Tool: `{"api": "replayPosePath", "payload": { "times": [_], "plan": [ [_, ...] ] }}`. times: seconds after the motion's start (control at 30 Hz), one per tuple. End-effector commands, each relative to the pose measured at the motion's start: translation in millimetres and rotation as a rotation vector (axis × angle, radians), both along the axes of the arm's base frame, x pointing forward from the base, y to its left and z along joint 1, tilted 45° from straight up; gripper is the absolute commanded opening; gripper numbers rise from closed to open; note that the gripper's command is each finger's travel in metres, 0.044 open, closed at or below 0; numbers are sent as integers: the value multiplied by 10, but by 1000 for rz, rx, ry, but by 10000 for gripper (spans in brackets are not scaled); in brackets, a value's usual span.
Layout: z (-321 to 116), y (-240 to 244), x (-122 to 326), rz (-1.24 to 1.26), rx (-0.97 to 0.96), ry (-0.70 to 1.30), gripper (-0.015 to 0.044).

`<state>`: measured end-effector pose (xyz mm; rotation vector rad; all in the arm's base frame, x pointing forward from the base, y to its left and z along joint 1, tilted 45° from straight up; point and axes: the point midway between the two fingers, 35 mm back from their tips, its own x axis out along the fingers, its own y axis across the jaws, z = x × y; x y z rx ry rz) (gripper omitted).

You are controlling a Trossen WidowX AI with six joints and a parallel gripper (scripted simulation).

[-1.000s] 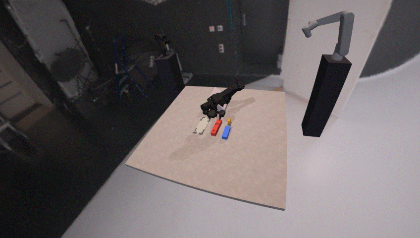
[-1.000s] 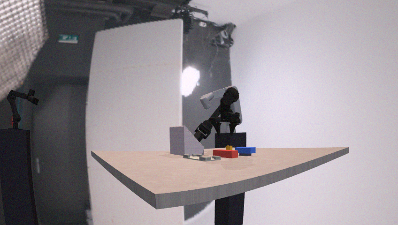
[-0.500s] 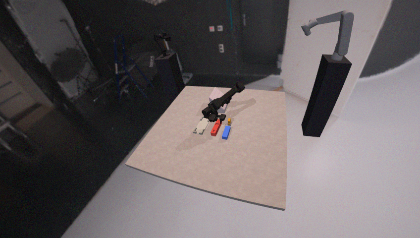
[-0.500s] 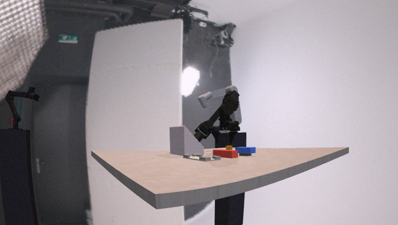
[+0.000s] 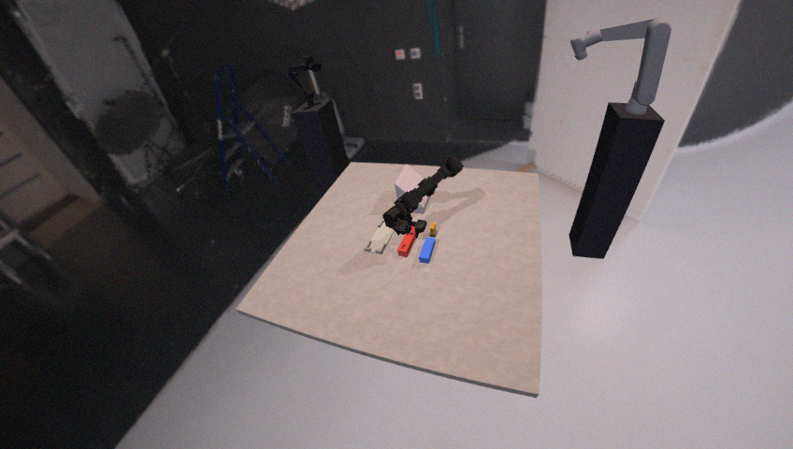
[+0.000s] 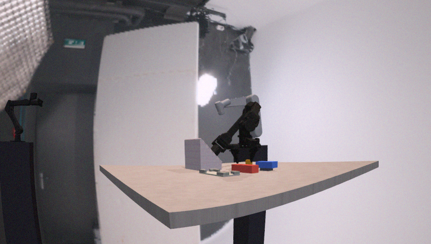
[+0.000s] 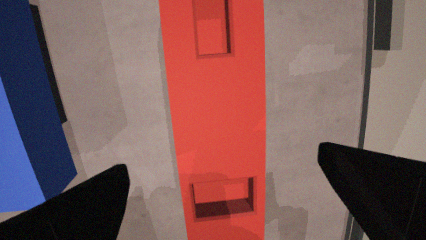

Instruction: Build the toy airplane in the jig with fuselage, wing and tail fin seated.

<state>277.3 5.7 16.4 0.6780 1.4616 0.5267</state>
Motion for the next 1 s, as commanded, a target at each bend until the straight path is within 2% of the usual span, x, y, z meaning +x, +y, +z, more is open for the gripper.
{"api": "replayPosePath", "payload": {
  "times": [0.0,0.77,0.97],
  "plan": [
    [-52,55,-2,-4,5,6,440],
    [-287,298,5,-4,7,5,440],
    [-287,298,5,-4,7,5,282]
  ]
}}
